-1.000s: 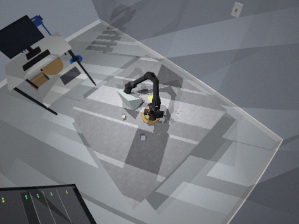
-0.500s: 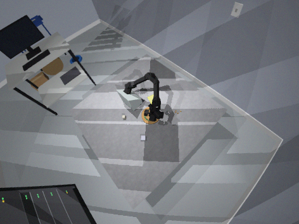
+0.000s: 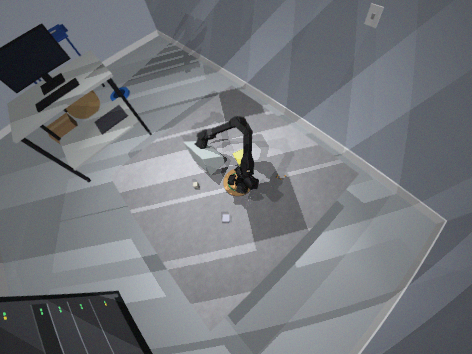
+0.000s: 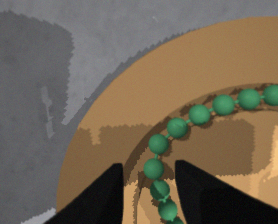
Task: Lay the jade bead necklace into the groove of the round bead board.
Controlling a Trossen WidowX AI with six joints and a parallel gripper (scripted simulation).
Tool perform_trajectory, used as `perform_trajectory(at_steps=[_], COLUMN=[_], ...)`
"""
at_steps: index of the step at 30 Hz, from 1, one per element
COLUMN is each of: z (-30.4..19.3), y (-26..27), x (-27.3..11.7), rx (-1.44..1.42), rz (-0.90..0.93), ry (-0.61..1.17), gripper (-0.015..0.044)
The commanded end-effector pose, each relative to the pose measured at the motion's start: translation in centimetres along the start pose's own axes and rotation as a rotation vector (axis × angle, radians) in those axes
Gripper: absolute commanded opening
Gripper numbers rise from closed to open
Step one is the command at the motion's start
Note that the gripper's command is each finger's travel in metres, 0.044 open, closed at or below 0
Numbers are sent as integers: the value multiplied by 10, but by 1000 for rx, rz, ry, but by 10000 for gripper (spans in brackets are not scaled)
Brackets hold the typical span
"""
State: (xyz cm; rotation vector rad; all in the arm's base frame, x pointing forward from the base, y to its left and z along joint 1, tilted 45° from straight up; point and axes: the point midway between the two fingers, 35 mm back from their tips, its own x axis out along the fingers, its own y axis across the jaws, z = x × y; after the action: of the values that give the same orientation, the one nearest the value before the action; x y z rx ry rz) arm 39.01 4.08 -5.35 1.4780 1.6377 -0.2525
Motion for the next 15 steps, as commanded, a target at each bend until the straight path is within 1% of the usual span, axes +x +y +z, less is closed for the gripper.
perform_trajectory(at_steps=[1, 4, 8, 9, 15], z=[-1, -1, 0, 0, 0], y=[-3, -3, -1, -1, -1], x=[6, 6, 3, 3, 3], rx=[12, 12, 2, 2, 2], rz=[-4, -4, -2, -2, -2], ry=[5, 5, 1, 1, 1], gripper=[120, 120, 15, 0, 0])
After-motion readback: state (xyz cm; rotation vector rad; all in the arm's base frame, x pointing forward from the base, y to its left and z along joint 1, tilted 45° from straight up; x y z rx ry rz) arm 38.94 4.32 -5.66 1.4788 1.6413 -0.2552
